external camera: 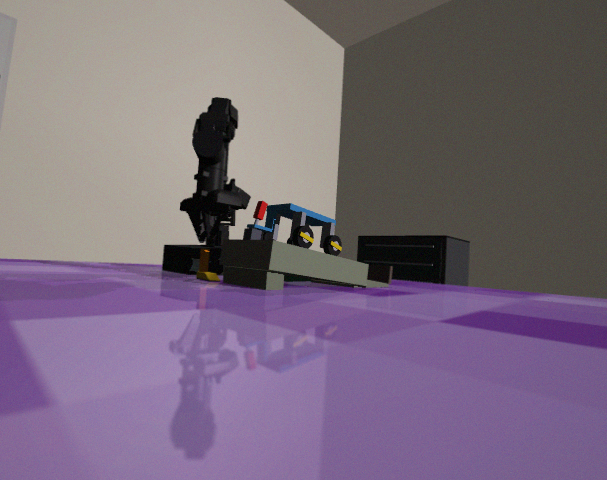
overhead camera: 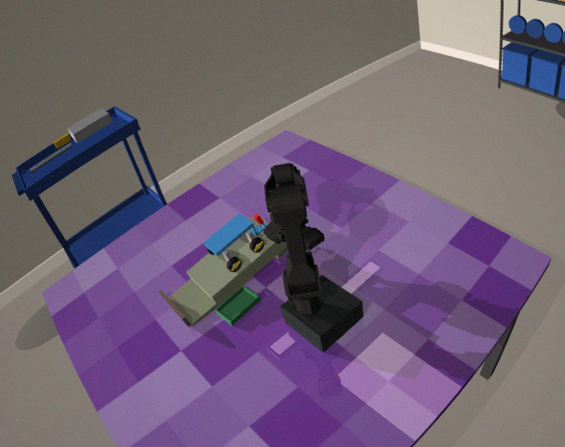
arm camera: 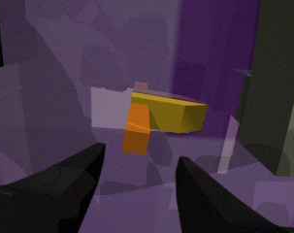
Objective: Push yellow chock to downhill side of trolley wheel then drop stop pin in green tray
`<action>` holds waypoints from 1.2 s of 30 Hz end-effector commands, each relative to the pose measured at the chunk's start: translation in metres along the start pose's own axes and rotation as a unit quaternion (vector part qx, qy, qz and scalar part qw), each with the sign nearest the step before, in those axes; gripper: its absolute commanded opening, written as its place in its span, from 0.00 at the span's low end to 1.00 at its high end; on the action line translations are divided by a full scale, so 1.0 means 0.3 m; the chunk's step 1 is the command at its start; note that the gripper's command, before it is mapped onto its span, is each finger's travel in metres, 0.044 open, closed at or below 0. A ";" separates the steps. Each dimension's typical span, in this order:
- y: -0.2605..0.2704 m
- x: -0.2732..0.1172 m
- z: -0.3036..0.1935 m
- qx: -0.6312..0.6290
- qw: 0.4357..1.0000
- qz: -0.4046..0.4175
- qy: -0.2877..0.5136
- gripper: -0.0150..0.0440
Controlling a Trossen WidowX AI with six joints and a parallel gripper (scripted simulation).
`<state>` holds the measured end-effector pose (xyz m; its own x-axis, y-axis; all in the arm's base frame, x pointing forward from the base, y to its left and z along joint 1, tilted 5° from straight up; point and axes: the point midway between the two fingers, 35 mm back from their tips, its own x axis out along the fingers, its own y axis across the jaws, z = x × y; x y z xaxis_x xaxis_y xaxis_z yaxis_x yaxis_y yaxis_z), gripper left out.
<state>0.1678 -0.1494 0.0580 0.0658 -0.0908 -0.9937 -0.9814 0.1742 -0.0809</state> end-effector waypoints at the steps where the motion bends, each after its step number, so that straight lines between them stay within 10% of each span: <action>1: 0.008 0.034 0.002 -0.003 1.000 0.009 -0.002 0.58; 36: 0.013 0.156 0.004 -0.003 1.000 0.009 -0.002 0.58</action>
<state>0.1696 -0.1527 0.0198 0.0642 -0.0903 -0.9938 -0.9815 0.1742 -0.0792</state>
